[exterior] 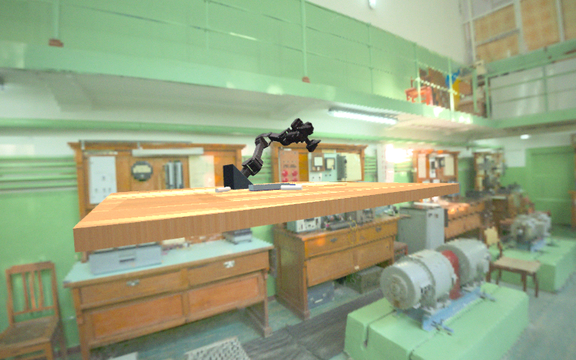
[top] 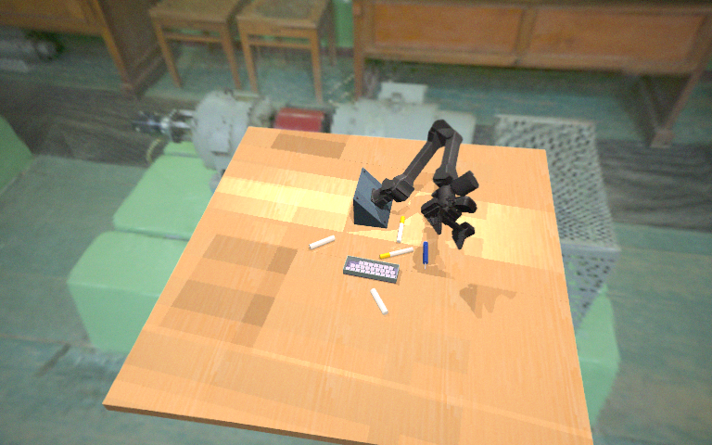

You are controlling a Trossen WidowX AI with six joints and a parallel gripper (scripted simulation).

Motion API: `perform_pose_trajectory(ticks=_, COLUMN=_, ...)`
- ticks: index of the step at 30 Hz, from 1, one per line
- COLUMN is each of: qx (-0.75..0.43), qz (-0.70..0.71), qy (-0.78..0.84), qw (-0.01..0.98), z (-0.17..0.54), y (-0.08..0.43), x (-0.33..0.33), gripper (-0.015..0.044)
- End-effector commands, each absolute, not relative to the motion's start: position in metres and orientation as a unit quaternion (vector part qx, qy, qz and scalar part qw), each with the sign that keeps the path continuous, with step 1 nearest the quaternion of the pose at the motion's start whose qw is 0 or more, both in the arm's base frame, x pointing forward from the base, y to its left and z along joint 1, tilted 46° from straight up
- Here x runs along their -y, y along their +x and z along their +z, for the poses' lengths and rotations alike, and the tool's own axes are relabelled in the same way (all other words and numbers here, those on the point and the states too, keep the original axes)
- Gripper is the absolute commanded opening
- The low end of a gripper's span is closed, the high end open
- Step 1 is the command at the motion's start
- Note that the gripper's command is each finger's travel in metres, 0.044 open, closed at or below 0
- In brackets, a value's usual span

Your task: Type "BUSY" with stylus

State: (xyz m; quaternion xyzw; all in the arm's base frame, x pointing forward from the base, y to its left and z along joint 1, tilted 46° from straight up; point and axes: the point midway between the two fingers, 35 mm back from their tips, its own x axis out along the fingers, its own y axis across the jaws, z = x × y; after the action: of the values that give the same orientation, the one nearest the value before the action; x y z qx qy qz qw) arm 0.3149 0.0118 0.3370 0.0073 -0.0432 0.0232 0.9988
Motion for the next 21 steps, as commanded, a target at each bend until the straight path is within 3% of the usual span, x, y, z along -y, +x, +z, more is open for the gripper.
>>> perform_pose_trajectory(ticks=1, qx=0.037, qz=0.025, qy=0.006, qw=0.999, z=0.335, y=0.316, x=-0.012, gripper=0.0414)
perform_pose_trajectory(ticks=9, qx=-0.229, qz=0.098, qy=0.006, qw=0.969, z=0.225, y=0.355, x=-0.015, gripper=0.0204)
perform_pose_trajectory(ticks=16, qx=-0.478, qz=0.181, qy=0.109, qw=0.853, z=0.125, y=0.339, x=-0.017, gripper=0.002)
perform_pose_trajectory(ticks=21, qx=-0.601, qz=0.225, qy=0.238, qw=0.729, z=0.088, y=0.313, x=-0.022, gripper=0.0)
